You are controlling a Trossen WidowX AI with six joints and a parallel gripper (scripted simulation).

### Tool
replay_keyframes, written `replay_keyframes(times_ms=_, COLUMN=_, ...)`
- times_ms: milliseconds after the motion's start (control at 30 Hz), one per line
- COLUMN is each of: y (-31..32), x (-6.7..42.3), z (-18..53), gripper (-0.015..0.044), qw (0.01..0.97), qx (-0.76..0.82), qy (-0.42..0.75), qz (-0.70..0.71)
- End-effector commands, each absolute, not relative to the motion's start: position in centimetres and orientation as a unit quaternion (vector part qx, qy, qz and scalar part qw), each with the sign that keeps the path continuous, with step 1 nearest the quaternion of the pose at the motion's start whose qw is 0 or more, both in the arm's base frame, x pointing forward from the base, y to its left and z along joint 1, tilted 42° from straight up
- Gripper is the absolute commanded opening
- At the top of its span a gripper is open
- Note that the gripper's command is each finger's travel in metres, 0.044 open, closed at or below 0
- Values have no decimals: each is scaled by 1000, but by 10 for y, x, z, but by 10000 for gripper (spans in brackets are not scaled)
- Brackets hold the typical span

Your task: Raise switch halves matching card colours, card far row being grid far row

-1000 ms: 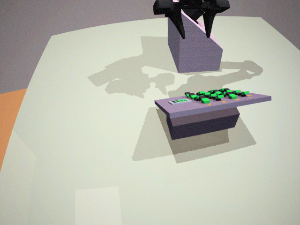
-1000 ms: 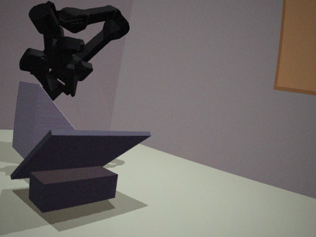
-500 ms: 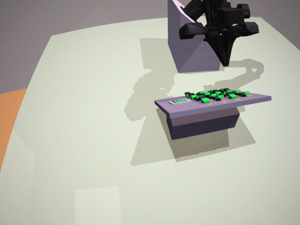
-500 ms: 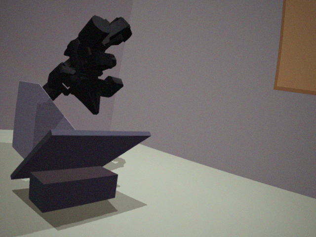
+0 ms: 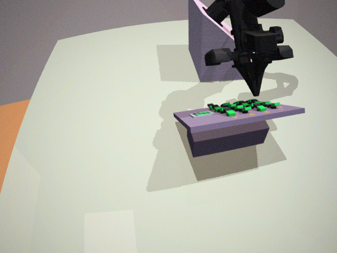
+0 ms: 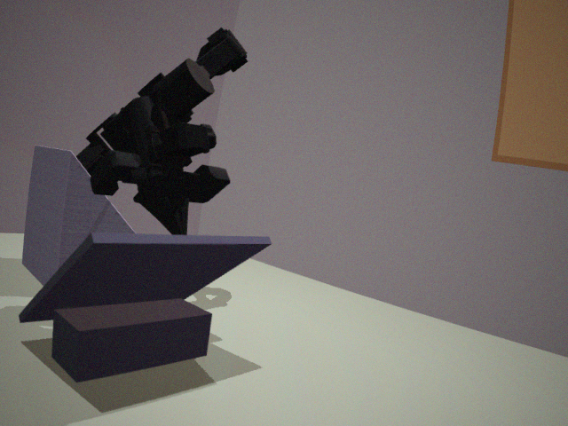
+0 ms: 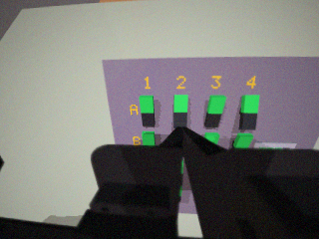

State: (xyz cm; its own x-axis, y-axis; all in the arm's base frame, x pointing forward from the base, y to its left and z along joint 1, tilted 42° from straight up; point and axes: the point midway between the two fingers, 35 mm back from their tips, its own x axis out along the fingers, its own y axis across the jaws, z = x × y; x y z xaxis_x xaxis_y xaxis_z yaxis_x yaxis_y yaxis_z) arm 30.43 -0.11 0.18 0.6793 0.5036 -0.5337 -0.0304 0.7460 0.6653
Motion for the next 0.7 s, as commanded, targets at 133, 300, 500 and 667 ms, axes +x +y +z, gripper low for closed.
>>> replay_keyframes(times_ms=133, y=2, x=312, z=-2, gripper=0, qw=860, qx=320, qy=366, qz=153)
replay_keyframes(times_ms=300, y=5, x=316, z=-5, gripper=0, qw=860, qx=320, qy=366, qz=153)
replay_keyframes(times_ms=500, y=5, x=316, z=-5, gripper=0, qw=860, qx=320, qy=366, qz=153)
replay_keyframes(times_ms=667, y=5, x=316, z=-5, gripper=0, qw=860, qx=320, qy=366, qz=153)
